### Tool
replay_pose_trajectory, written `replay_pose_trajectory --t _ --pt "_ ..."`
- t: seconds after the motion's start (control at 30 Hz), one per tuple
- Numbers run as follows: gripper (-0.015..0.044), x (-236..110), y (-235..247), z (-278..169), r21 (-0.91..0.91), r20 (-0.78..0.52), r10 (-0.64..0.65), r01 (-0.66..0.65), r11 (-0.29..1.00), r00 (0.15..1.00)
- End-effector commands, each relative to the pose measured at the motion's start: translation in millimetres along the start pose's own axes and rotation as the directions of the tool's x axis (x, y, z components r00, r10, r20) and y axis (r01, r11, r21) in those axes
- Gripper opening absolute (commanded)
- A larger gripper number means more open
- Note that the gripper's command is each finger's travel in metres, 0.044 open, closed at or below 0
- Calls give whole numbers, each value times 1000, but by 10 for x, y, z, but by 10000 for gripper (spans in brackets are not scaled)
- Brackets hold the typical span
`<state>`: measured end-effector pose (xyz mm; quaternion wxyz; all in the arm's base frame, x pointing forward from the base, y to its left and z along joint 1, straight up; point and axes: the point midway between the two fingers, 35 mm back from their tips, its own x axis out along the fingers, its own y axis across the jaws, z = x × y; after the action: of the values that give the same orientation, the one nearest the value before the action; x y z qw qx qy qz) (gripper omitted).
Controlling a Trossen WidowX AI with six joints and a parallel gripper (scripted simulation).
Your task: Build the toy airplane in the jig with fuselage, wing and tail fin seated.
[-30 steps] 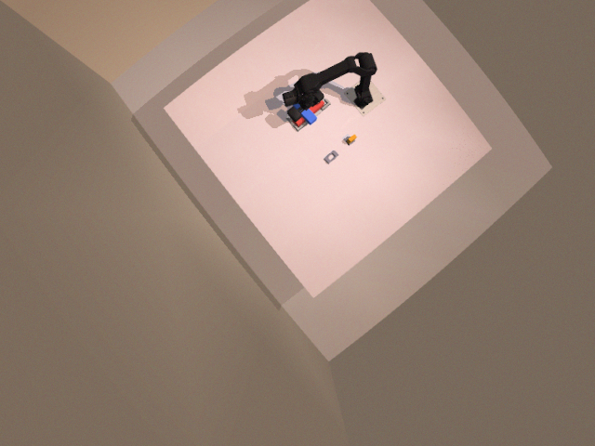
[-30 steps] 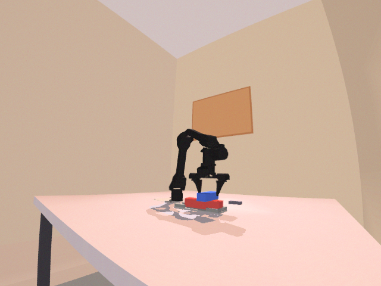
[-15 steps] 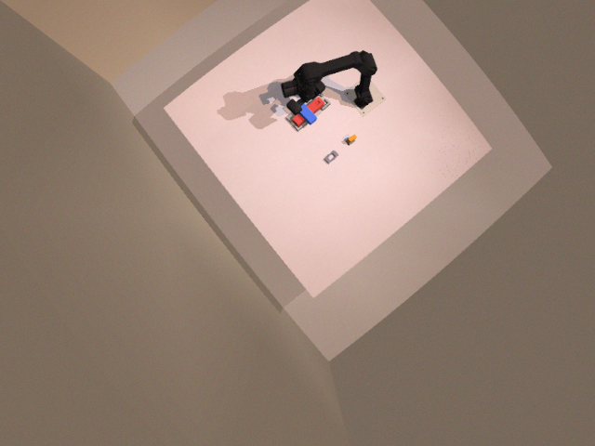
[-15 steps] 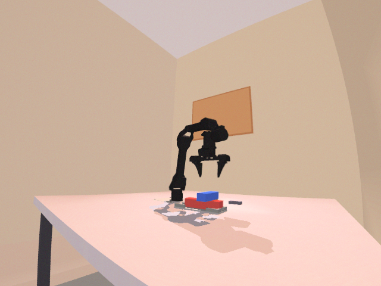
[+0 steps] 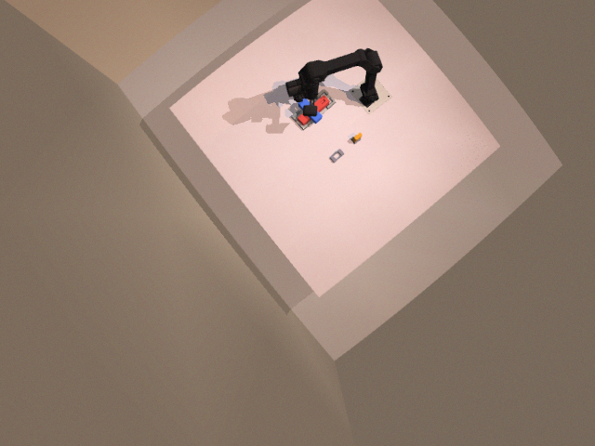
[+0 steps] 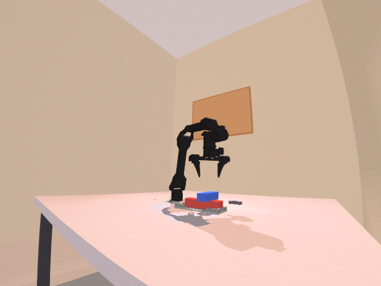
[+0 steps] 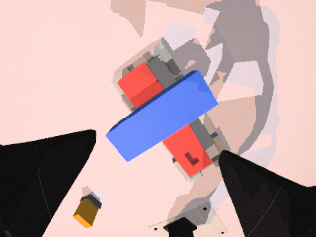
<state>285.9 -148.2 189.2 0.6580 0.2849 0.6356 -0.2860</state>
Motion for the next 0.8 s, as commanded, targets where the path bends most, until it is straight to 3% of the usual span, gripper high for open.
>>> replay_pose_trajectory --t 0.0,0.6,0.77 --pt "440 27 3 11 -643 0 -3 3 766 1000" --pt "440 26 24 -6 -643 0 -3 2 766 1000" --pt "440 -1 526 -480 -643 -4 3 -5 766 1000"
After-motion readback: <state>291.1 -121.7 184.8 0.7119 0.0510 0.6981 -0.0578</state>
